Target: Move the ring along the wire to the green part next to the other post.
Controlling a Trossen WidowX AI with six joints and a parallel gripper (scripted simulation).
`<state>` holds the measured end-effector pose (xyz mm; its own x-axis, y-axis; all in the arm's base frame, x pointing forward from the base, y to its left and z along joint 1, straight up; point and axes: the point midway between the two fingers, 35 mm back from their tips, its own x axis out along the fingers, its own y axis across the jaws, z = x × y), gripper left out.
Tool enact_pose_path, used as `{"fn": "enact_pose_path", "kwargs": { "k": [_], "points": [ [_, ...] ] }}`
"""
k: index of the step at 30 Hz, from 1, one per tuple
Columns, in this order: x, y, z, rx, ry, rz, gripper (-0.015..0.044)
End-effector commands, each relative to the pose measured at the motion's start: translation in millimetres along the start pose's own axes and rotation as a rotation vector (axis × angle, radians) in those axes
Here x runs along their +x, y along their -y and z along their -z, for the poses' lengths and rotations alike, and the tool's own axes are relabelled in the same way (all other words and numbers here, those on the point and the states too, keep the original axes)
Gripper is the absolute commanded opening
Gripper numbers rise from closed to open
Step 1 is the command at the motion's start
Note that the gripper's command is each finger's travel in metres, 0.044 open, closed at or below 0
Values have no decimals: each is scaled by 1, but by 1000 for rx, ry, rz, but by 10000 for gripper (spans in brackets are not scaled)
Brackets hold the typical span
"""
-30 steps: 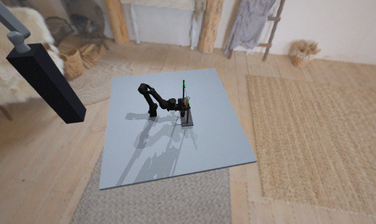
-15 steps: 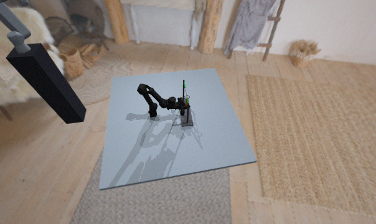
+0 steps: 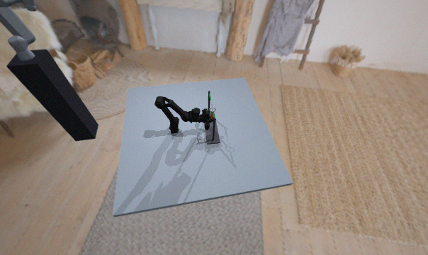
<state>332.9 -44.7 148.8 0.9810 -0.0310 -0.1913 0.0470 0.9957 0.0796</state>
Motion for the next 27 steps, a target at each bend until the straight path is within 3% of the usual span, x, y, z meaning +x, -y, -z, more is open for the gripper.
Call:
{"fn": "enact_pose_path", "kwargs": {
  "k": [1, 10, 27],
  "points": [
    [-4, -5, -3, 24, -15, 4, -150],
    [-19, -26, -3, 112, -140, -1, -150],
    [-20, -39, -6, 76, -146, -1, -150]
  ]
}}
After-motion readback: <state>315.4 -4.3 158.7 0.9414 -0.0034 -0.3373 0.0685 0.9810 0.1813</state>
